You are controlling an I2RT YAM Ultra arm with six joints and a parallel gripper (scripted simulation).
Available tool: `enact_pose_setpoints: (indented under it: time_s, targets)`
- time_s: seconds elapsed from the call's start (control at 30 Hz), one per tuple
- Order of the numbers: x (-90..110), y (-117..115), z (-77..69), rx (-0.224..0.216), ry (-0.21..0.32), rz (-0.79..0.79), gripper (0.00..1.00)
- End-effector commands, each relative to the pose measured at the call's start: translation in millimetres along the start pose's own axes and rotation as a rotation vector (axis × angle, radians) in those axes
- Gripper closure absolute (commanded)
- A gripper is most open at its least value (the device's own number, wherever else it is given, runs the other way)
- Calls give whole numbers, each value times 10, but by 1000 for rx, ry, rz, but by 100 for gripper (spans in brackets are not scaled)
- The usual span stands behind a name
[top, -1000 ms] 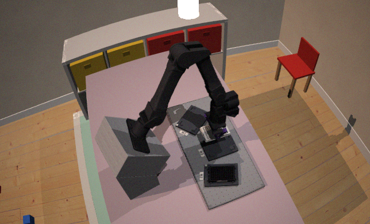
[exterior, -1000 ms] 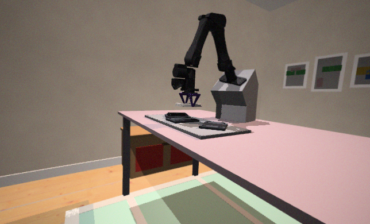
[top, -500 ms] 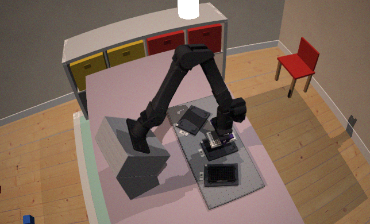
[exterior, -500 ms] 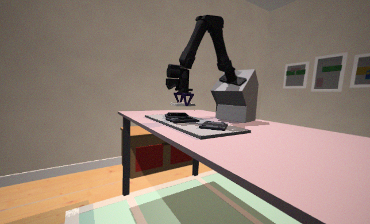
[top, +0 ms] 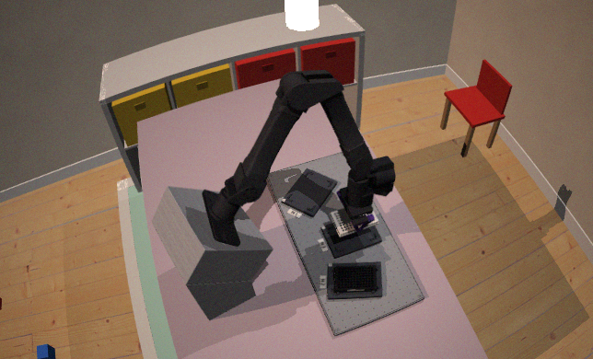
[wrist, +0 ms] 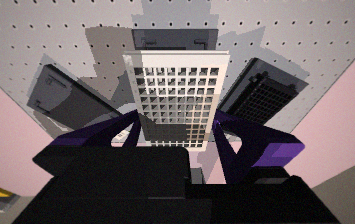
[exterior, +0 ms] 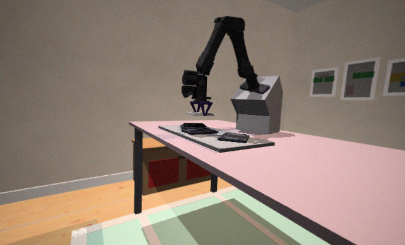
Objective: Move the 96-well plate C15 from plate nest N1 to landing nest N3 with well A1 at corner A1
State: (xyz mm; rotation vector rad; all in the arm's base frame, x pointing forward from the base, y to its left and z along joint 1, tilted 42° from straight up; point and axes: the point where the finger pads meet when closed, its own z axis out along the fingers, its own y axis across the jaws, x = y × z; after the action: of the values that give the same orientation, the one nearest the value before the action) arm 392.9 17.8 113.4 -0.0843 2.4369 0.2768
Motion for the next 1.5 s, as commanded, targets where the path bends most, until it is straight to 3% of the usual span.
enact_pose_setpoints:
  time_s: [0.0,1.47]
  targets:
    - [-117,50,-101,-5,-37,-18,100]
    - [1,27,-63,0,-20,-5,100]
